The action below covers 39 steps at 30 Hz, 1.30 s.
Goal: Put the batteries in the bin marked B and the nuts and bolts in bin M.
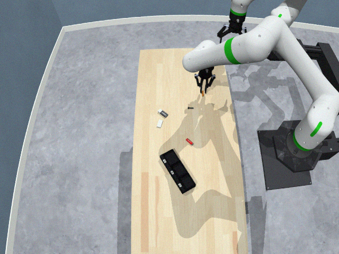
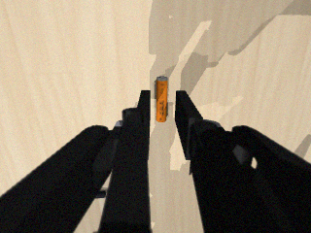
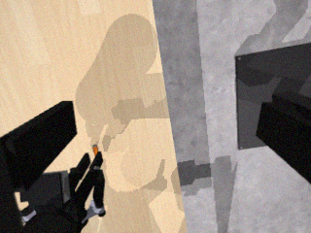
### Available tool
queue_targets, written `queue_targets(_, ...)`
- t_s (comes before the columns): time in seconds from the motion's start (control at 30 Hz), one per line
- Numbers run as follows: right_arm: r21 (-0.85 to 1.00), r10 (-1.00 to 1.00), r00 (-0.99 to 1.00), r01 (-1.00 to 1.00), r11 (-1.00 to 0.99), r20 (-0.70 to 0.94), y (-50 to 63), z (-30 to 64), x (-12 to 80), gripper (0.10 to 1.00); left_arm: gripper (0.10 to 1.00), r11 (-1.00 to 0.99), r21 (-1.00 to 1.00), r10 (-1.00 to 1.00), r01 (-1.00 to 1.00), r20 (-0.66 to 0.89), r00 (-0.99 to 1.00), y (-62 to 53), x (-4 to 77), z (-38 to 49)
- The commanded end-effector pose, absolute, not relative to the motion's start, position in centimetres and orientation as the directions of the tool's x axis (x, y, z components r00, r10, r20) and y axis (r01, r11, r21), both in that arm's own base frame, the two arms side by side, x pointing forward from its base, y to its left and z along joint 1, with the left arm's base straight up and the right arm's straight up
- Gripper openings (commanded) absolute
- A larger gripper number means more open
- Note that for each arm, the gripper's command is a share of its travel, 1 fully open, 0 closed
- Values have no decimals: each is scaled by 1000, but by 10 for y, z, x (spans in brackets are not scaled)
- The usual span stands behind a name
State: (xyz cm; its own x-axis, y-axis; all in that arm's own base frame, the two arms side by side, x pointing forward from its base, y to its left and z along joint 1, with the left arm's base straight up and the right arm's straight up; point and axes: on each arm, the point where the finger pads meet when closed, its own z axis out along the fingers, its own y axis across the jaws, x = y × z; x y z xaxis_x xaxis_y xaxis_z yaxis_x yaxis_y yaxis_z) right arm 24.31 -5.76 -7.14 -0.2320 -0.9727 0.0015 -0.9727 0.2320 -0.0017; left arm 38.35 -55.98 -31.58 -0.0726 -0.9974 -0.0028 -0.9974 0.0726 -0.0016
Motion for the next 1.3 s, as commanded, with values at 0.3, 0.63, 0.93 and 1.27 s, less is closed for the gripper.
queue_targets(0.3, -3, -973, -232, -973, 232, 2, -58, -71, 244, 1000, 231, 72, -3, -997, -997, -1, -72, -561, 385, -330)
queue_targets(0.63, -3, -973, -232, -973, 232, 2, -58, -71, 244, 1000, 231, 72, -3, -997, -997, -1, -72, -561, 384, -336)
queue_targets(0.93, -3, -973, -232, -973, 232, 2, -58, -71, 244, 1000, 124, 72, -3, -997, -997, -1, -72, -561, 384, -336)
queue_targets(1.27, -3, -973, -232, -973, 232, 2, -58, -71, 244, 1000, 124, 72, -3, -997, -997, -1, -72, -561, 384, -336)
